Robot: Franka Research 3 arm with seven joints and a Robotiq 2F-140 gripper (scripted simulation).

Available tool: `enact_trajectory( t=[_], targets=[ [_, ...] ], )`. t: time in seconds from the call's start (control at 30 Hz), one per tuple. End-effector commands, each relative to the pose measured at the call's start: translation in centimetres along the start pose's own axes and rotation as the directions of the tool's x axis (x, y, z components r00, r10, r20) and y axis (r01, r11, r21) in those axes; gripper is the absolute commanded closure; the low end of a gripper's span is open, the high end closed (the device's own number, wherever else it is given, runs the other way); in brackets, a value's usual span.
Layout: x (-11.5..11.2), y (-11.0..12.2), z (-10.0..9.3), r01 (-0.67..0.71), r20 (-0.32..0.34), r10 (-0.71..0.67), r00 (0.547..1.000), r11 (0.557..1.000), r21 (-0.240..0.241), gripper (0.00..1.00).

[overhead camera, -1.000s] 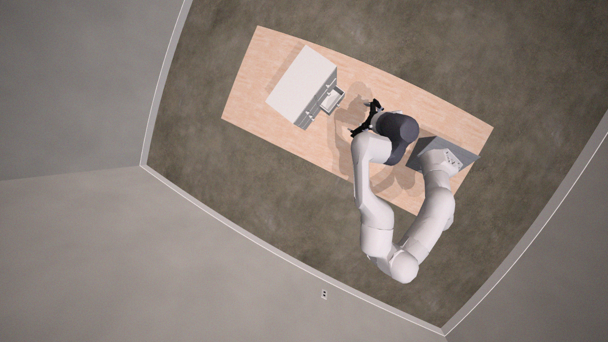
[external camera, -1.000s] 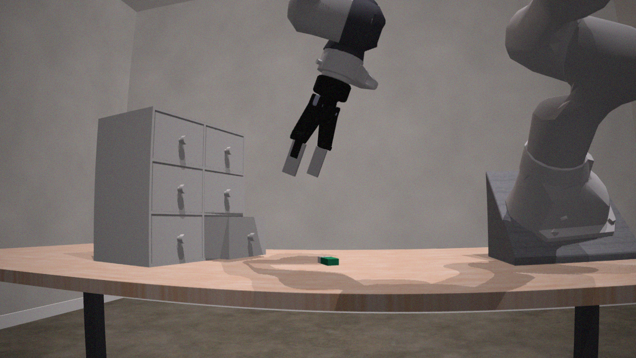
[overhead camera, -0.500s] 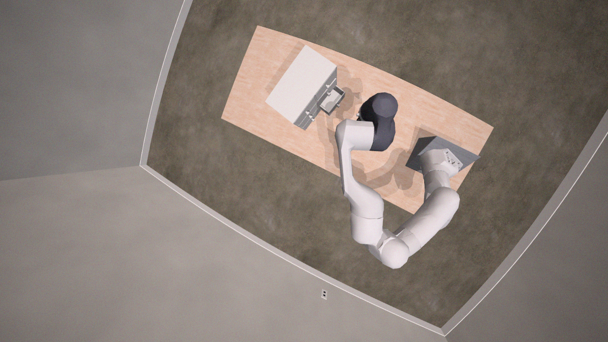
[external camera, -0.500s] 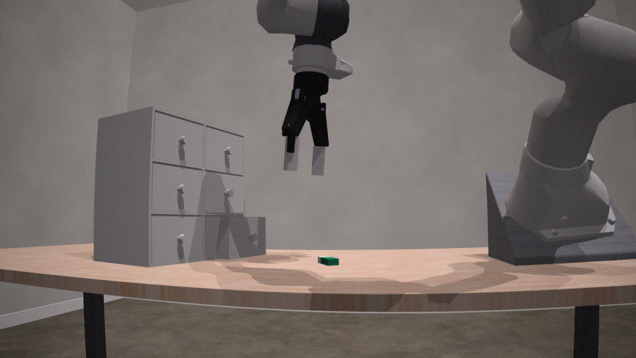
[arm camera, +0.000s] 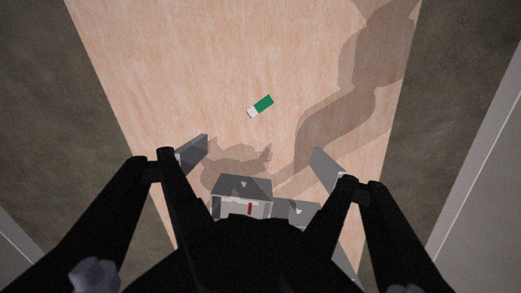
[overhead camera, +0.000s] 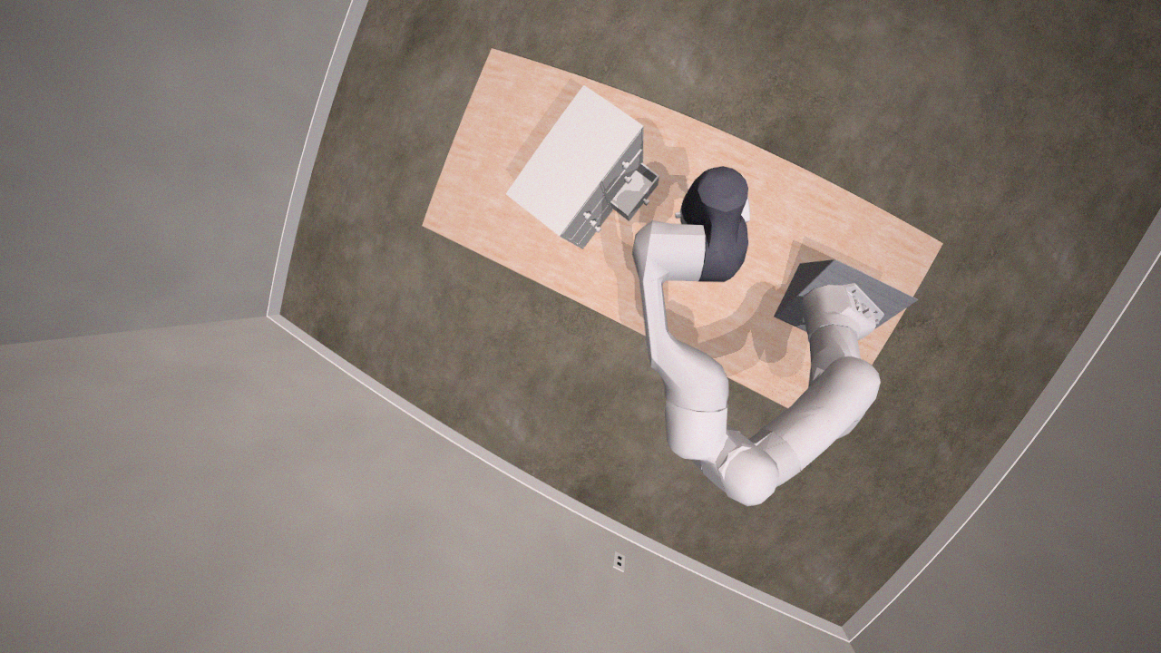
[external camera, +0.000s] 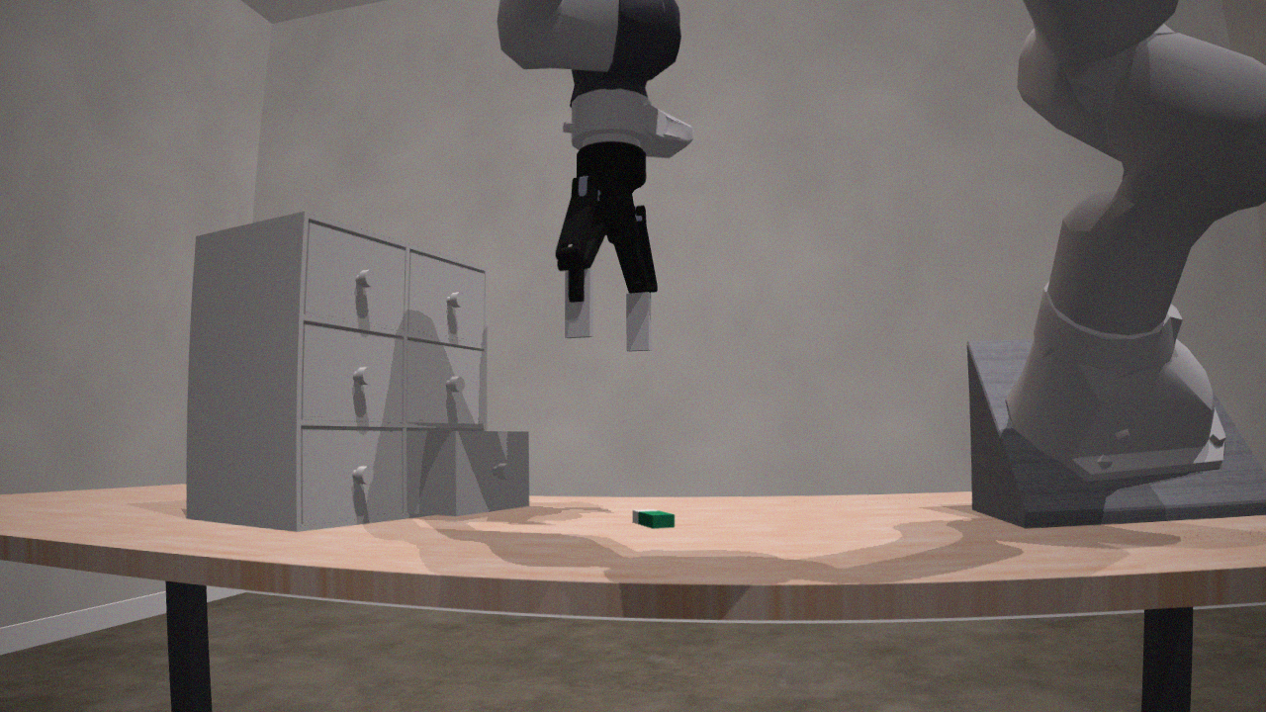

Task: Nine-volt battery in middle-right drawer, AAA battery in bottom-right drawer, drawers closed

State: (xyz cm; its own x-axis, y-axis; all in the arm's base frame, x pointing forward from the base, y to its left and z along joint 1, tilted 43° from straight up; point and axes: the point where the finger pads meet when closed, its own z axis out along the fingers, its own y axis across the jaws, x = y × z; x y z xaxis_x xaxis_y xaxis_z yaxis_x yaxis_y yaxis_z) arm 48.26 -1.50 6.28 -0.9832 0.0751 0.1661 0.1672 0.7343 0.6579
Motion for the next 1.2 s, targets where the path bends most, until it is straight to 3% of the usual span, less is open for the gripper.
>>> enact_trajectory(
  t=[0.0,0.67,0.73,0.83,0.87,0.93,1.17],
  targets=[
    [0.2,0.1,0.0,-0.021,-0.009,0.021,1.0,1.0,-0.004,0.0],
    [0.2,0.1,0.0,-0.016,-0.006,0.016,1.0,1.0,-0.005,0.0],
    [1.5,-0.3,-1.4,-0.016,-0.004,0.016,1.0,1.0,0.002,0.0],
    [6.3,-1.5,-5.1,-0.019,-0.004,0.019,1.0,1.0,0.007,0.0],
    [6.3,-1.5,-5.1,-0.019,-0.004,0.019,1.0,1.0,0.007,0.0],
    [8.8,-2.0,-6.4,-0.022,-0.008,0.022,1.0,1.0,-0.002,0.0],
    [9.4,-2.1,-6.6,-0.022,-0.008,0.022,1.0,1.0,-0.004,0.0]
  ],
)
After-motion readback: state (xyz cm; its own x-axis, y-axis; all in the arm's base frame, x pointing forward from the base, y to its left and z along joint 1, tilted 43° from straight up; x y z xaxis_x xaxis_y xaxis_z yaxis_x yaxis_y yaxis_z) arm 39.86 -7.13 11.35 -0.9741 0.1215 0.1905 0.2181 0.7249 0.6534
